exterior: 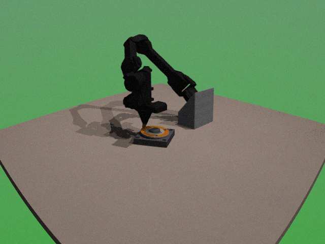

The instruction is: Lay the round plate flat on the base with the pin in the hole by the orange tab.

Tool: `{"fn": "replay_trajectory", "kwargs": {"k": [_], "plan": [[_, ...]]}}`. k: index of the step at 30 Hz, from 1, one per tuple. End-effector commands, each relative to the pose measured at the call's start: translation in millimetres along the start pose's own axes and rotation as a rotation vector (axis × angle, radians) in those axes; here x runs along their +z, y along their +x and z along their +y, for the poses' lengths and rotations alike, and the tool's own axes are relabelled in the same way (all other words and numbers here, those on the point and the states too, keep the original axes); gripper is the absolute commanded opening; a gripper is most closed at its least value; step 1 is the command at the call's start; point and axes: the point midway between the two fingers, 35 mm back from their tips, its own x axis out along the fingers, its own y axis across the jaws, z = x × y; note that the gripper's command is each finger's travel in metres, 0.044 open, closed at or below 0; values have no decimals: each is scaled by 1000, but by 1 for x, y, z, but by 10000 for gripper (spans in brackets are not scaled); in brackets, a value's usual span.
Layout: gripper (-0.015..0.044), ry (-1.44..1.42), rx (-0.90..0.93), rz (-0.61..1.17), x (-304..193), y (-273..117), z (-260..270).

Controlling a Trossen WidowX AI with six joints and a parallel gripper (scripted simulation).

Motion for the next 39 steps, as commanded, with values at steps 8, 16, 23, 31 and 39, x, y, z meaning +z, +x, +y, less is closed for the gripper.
{"fn": "replay_trajectory", "kwargs": {"k": [8,16,23,31,39], "plan": [[0,3,-4,-5,10,0,0],[0,3,-1,-6,10,-17,1],[0,3,-2,-5,6,-44,0],[0,-5,-8,-9,7,-36,1],[0,-5,-8,-9,7,-36,1]]}}
